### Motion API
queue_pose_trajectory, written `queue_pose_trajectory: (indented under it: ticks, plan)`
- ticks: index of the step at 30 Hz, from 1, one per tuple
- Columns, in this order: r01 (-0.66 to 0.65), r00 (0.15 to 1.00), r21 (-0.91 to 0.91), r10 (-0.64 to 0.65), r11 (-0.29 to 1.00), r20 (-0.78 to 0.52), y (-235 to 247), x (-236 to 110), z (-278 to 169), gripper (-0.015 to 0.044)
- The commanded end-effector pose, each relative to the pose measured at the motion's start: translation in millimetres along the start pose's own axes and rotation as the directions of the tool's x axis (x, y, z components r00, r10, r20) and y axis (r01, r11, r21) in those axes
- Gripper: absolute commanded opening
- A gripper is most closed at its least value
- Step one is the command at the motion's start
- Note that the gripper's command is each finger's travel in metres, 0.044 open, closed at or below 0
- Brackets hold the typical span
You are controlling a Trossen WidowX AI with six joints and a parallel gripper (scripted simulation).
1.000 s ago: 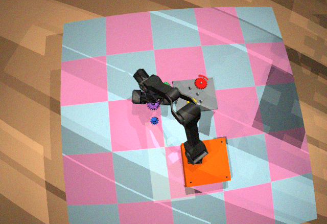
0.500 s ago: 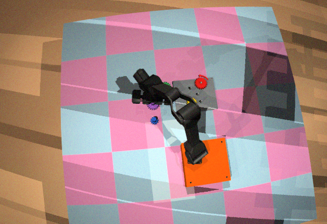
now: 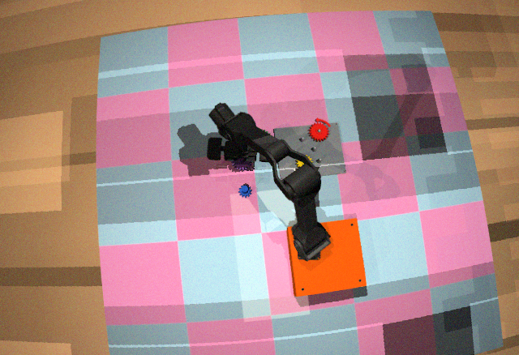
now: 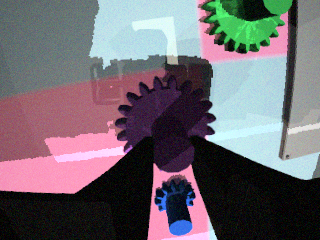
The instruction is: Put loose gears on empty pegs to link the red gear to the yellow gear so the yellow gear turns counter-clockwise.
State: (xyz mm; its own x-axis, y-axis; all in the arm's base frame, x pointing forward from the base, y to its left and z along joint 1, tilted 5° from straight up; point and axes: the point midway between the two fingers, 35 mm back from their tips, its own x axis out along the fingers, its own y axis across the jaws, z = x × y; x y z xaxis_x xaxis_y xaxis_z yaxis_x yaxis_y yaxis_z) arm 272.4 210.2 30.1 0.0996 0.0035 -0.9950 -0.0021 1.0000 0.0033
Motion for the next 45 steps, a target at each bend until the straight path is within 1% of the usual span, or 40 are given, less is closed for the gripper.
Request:
queue_pose_trajectory:
  ticks: [1, 37, 45]
  plan:
    - [-0.001, 1.000, 0.003, 0.001, 1.000, 0.004, 2, -13, 3, 0.0000]
    - [-0.002, 1.000, 0.003, 0.002, 1.000, 0.004, -2, -115, 2, 0.0000]
    - [-0.001, 1.000, 0.003, 0.001, 1.000, 0.003, -11, -112, 8, 0.0000]
